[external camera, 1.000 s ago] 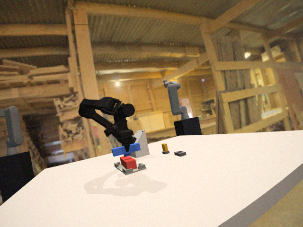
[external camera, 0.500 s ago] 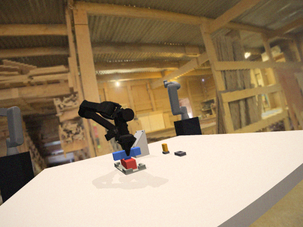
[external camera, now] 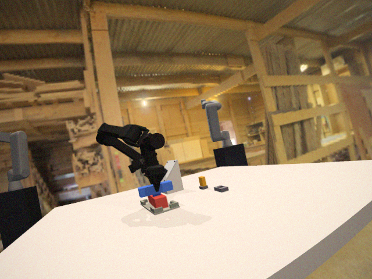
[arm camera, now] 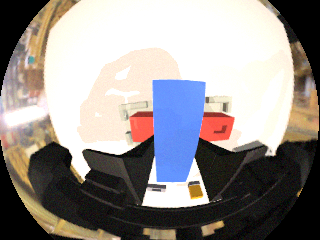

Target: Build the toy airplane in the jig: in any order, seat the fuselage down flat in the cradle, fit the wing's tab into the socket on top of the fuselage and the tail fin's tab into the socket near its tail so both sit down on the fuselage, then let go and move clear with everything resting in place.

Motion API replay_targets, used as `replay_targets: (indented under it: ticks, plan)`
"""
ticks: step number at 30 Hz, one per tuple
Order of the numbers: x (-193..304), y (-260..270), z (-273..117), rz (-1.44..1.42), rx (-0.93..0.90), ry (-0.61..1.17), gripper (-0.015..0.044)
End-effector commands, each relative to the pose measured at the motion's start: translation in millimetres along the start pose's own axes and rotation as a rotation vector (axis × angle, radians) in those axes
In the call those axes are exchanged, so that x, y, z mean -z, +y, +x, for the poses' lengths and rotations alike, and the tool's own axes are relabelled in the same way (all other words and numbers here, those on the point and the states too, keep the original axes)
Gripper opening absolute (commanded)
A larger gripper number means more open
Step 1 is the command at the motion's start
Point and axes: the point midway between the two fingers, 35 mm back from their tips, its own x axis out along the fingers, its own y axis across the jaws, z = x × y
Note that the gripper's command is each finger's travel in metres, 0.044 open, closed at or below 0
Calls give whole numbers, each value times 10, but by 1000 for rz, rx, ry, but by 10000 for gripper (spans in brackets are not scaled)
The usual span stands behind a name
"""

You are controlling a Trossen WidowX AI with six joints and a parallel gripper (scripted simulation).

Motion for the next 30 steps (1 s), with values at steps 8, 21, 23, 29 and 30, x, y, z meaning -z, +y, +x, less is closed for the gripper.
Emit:
replay_targets:
  ticks: [8,21,23,29,30]
  plan:
    - [2,1,-5,1,-1,0,440]
    - [20,7,-771,-3,-3,3,440]
    - [13,-7,-865,-4,-4,0,440]
    - [13,15,-863,-68,-4,0,440]
    - [13,15,-862,-148,-4,0,440]
